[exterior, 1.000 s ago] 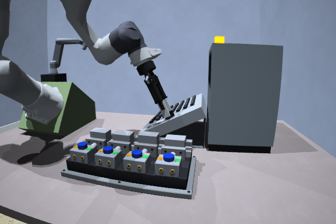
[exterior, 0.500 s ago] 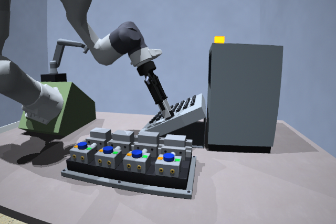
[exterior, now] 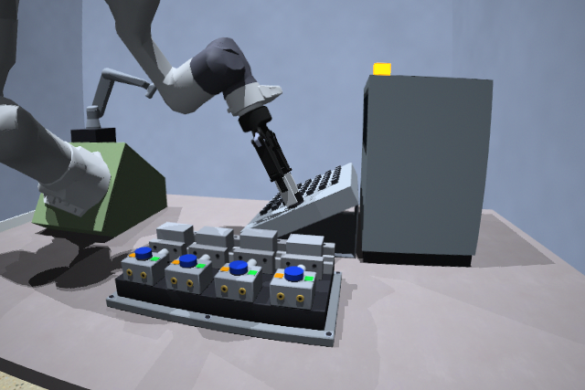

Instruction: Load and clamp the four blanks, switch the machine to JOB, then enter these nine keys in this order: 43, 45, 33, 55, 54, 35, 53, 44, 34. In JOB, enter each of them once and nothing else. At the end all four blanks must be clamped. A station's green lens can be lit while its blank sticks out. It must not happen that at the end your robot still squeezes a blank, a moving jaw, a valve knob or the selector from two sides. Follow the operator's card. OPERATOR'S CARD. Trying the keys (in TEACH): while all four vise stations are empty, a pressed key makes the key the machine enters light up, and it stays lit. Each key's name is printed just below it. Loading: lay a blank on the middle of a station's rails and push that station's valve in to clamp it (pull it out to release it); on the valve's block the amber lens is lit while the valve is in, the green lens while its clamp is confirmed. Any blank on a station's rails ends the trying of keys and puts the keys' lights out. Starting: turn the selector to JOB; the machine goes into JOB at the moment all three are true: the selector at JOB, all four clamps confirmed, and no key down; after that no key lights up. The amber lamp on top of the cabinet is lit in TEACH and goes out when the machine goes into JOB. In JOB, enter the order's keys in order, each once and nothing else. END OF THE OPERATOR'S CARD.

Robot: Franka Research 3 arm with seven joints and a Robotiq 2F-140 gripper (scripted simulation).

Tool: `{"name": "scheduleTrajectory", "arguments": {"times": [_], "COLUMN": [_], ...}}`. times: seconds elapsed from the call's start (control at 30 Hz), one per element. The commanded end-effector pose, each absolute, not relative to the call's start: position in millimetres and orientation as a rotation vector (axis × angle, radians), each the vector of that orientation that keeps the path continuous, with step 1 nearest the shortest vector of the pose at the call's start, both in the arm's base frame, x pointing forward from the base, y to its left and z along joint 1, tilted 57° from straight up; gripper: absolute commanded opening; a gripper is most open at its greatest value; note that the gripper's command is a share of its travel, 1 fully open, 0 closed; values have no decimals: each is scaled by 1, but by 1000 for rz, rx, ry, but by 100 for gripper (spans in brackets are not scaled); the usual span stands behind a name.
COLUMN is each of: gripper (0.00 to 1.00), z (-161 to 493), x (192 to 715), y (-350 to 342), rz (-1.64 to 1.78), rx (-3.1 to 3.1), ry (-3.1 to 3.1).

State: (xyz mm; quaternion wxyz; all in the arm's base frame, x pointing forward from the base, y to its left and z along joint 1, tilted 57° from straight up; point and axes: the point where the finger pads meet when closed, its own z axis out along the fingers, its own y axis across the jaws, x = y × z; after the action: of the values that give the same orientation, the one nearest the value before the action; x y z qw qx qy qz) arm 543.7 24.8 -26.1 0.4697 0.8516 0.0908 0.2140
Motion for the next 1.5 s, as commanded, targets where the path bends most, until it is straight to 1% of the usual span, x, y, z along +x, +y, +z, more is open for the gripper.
{"name": "scheduleTrajectory", "arguments": {"times": [0.0,0.43,0.47,1.47], "gripper": [33,33,0,0], "z": [-26,-26,-26,-26], "x": [545,545,545,545], "y": [24,24,24,24], "rz": [529,529,529,529], "rx": [2087,2087,2087,2087], "ry": [219,219,219,219]}}
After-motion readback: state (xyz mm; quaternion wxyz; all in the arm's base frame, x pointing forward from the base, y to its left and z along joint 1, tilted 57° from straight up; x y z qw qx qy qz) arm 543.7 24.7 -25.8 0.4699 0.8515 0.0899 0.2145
